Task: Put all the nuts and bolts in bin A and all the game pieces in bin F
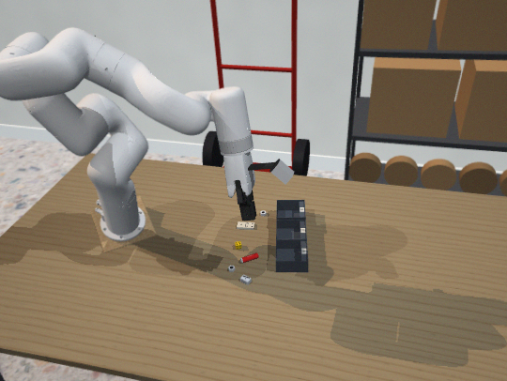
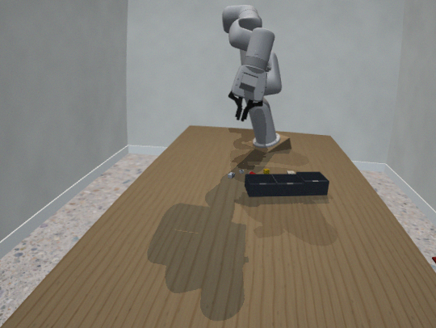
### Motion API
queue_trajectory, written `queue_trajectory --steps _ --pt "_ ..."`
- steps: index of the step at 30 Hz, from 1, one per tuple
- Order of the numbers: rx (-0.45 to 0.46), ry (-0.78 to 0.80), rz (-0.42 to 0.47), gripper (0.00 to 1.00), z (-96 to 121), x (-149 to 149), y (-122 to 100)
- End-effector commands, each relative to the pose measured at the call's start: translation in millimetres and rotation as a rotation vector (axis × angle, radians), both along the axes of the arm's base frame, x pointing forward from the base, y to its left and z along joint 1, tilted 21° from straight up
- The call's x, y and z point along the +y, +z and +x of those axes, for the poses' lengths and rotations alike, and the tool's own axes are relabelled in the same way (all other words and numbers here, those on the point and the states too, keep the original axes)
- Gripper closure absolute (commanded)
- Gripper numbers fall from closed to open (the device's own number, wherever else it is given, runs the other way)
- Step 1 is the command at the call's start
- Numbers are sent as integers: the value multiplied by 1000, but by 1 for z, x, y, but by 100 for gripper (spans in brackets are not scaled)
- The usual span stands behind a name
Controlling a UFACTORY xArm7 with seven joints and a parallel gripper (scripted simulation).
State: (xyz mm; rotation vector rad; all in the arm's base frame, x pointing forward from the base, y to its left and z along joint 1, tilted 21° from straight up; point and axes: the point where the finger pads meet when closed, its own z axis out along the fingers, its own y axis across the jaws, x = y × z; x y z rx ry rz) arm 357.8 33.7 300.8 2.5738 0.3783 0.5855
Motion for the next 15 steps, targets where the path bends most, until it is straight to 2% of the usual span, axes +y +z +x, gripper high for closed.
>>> queue_trajectory --steps 1,3,8,10,14,15 --pt "19 -17 39 93 -7 17 -5" --pt "64 -45 104 93 -14 31 -10" --pt "64 -45 104 93 -19 40 -14" --pt "115 -71 166 93 -27 54 -18" --pt "115 -71 166 93 -34 64 -22" --pt "148 -86 200 93 -38 71 -24"
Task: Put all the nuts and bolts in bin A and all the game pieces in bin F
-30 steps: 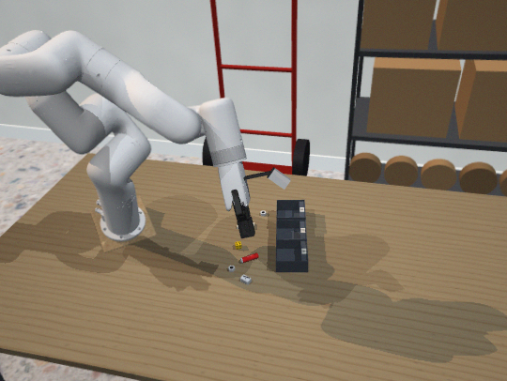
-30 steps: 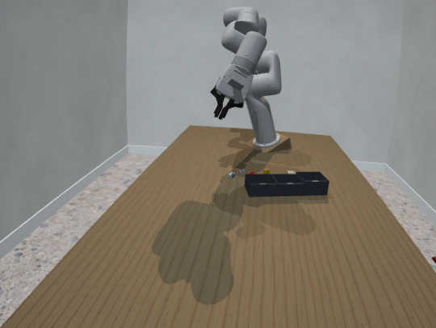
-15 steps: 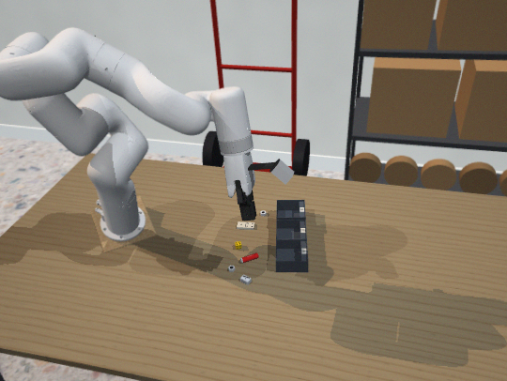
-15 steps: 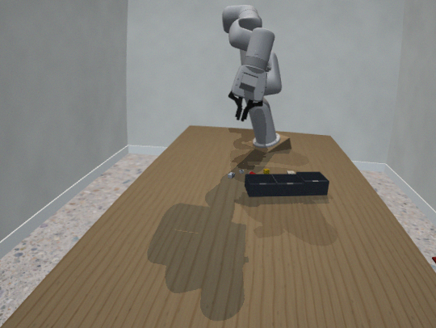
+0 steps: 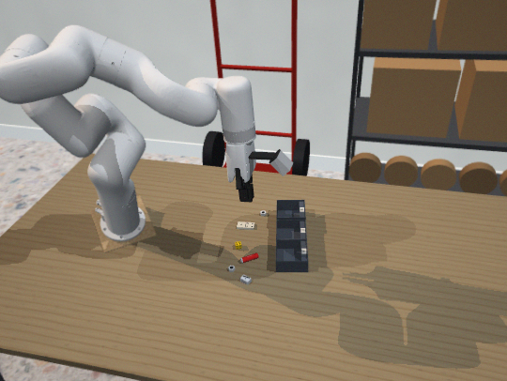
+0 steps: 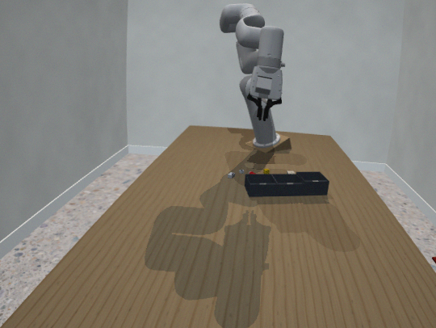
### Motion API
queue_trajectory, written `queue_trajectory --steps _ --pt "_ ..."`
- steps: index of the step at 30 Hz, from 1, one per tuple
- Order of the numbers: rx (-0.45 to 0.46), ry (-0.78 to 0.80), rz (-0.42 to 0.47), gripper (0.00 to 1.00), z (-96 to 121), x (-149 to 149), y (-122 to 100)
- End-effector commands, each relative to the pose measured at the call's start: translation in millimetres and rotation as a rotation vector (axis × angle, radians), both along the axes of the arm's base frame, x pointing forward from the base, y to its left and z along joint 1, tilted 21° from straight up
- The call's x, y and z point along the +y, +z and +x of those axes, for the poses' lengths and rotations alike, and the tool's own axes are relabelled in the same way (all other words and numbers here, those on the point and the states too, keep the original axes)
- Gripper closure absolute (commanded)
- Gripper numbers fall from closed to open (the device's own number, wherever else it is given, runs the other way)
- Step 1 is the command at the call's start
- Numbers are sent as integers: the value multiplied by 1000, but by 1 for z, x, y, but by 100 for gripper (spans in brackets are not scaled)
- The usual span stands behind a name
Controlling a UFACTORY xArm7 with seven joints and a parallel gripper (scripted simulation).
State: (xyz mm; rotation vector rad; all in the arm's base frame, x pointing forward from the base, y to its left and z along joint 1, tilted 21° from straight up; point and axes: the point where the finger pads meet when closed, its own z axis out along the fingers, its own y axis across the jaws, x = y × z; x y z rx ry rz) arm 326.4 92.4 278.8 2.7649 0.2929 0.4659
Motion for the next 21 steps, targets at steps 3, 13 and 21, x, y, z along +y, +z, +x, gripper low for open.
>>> queue_trajectory --steps 3,13,21 --pt "60 -28 68 93 -20 30 -8" --pt "60 -28 68 93 -20 30 -8" --pt "111 161 1 93 17 25 -27"
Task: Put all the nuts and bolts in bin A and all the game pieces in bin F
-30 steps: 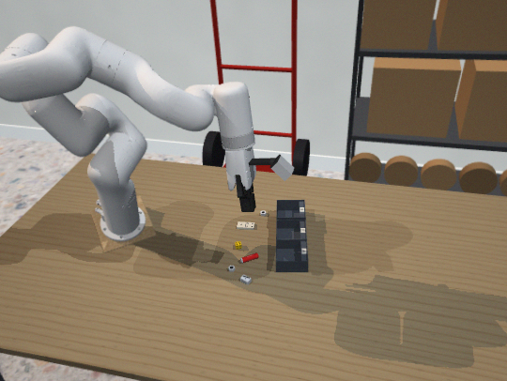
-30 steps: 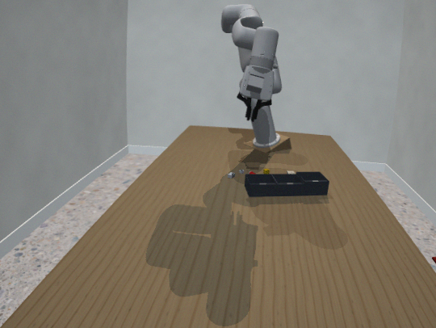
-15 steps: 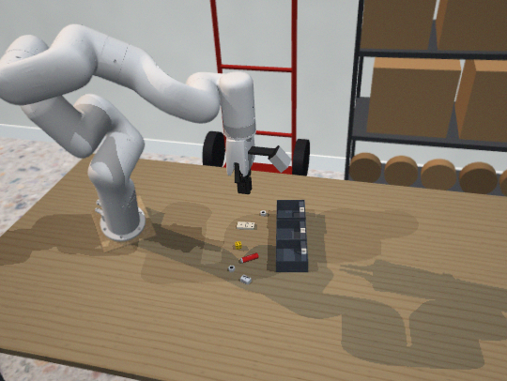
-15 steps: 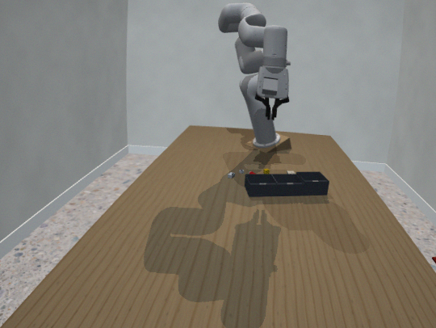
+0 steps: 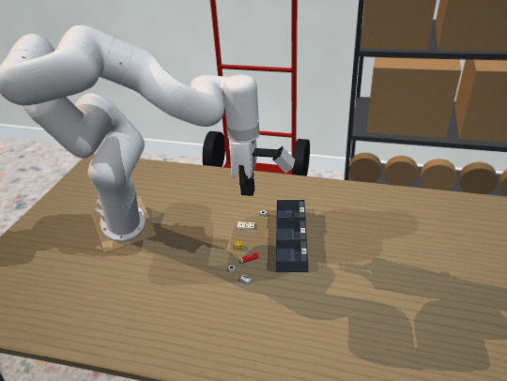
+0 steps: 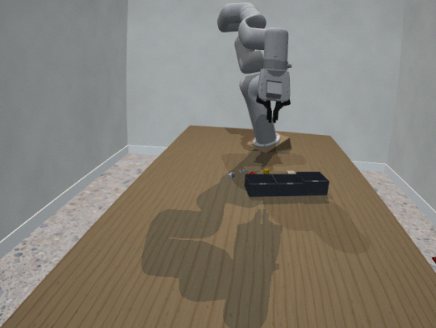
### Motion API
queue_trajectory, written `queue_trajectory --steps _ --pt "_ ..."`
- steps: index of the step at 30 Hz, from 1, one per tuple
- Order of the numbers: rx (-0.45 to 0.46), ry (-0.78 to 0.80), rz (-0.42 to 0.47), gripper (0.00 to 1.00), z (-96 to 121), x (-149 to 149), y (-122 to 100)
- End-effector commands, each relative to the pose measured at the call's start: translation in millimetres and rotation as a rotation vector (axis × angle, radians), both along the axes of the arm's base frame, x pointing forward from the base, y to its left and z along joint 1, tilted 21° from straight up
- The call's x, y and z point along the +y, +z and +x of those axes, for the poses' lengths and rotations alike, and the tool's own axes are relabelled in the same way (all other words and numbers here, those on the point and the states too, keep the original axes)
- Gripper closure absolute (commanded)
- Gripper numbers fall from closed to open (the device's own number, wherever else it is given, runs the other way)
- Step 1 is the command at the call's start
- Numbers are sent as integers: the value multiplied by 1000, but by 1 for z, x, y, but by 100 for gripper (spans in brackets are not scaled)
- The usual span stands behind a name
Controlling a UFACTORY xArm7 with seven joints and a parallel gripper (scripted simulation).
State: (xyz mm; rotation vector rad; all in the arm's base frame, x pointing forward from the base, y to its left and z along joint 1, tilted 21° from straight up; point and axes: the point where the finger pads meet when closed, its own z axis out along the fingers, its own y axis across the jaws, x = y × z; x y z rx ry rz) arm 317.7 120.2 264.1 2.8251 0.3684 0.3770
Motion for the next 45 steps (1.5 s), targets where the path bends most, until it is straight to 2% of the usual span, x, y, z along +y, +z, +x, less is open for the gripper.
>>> queue_trajectory --steps 1,4,6,18,27,45 --pt "35 147 -43 93 33 -4 -16" --pt "42 174 -51 93 55 -7 -28" --pt "42 174 -51 93 55 -7 -28" --pt "42 174 -51 93 143 -19 -74" --pt "42 174 -51 93 145 -19 -74" --pt "42 174 -51 93 157 -29 -114"
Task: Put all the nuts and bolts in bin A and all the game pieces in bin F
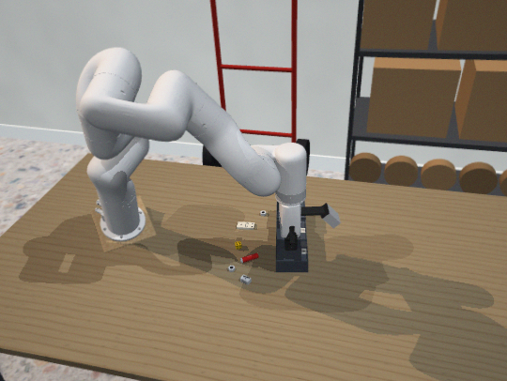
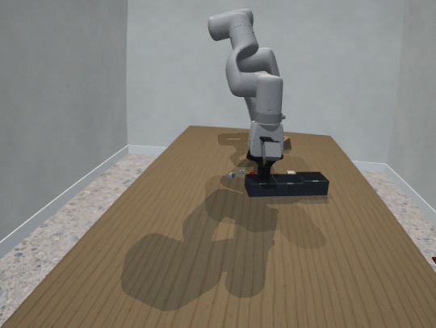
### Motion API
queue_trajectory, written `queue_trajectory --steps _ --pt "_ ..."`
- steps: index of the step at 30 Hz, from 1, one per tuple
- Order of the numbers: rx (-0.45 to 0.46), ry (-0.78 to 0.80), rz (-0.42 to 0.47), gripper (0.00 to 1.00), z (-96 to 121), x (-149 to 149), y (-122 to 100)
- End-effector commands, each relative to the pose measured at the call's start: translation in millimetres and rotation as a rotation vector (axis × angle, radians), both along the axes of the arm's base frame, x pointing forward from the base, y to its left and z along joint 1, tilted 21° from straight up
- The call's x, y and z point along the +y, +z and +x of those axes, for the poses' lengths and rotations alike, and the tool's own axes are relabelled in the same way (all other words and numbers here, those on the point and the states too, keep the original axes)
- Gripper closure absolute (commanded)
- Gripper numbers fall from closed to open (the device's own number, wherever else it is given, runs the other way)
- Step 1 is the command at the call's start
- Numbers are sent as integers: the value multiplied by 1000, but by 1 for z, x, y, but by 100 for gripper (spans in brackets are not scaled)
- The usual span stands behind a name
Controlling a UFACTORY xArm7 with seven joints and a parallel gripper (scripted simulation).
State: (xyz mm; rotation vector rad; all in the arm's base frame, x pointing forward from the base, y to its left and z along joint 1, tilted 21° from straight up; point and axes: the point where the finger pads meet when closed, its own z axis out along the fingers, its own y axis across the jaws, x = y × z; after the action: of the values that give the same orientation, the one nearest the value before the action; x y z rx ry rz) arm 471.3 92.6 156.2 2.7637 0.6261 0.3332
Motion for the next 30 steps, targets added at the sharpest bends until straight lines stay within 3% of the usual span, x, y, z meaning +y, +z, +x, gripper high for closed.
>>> queue_trajectory --steps 1,7,30 --pt "-3 1 0 93 4 -2 -9" --pt "-3 1 0 93 8 -5 -22" --pt "-3 1 0 93 8 -5 -22"
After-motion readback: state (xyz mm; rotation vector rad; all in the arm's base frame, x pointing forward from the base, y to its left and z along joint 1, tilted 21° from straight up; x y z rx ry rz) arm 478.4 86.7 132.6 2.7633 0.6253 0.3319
